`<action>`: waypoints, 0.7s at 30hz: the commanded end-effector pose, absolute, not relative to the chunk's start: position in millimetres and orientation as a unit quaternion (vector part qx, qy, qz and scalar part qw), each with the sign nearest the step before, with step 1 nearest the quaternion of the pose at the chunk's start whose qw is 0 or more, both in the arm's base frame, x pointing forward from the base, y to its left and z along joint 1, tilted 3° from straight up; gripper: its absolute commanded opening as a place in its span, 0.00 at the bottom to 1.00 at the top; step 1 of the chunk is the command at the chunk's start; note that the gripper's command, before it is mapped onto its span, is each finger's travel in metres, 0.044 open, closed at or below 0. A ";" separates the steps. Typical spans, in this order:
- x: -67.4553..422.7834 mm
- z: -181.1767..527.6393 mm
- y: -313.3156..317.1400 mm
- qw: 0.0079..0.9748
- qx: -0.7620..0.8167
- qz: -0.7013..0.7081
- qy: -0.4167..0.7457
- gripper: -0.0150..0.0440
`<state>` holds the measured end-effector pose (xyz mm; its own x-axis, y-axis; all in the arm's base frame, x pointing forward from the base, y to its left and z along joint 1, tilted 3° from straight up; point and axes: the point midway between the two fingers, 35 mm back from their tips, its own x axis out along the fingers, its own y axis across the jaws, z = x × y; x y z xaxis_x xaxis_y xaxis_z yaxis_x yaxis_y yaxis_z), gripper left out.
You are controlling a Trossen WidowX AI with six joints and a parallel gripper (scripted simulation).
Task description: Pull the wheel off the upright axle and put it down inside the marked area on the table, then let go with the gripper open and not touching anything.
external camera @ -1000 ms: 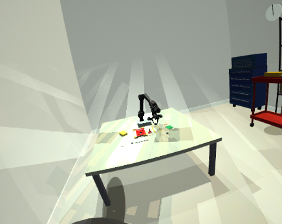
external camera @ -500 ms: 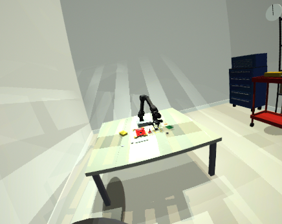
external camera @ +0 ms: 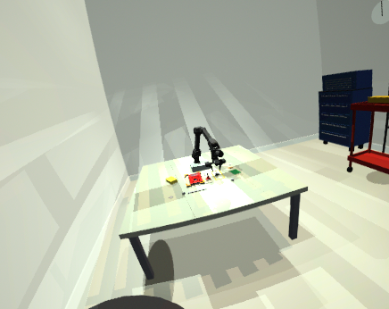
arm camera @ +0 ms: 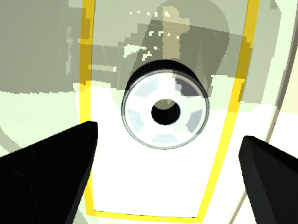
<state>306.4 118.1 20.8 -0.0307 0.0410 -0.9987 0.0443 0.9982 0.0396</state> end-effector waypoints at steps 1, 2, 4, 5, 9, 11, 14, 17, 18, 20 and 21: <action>309.6 53.9 117.8 0.705 0.033 0.004 0.709 0.76; 309.4 55.8 117.7 0.705 0.034 0.004 0.708 0.76; 309.4 55.8 117.7 0.705 0.034 0.004 0.708 0.76; 309.8 49.8 117.8 0.707 0.035 0.002 0.707 0.81; 289.7 66.0 108.8 0.706 0.034 0.002 0.708 0.99; 276.9 74.8 103.3 0.705 0.034 0.002 0.708 1.00; 257.3 86.3 95.0 0.704 0.033 0.002 0.709 1.00; 237.1 95.8 86.8 0.703 0.033 0.003 0.710 1.00; 231.6 98.0 84.6 0.703 0.033 0.003 0.710 1.00; 227.2 99.6 82.9 0.703 0.033 0.003 0.711 1.00; 227.2 99.6 82.9 0.703 0.033 0.003 0.711 1.00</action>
<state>235.4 85.9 97.9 -0.0042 0.0502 -0.9987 0.0478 0.9976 0.0500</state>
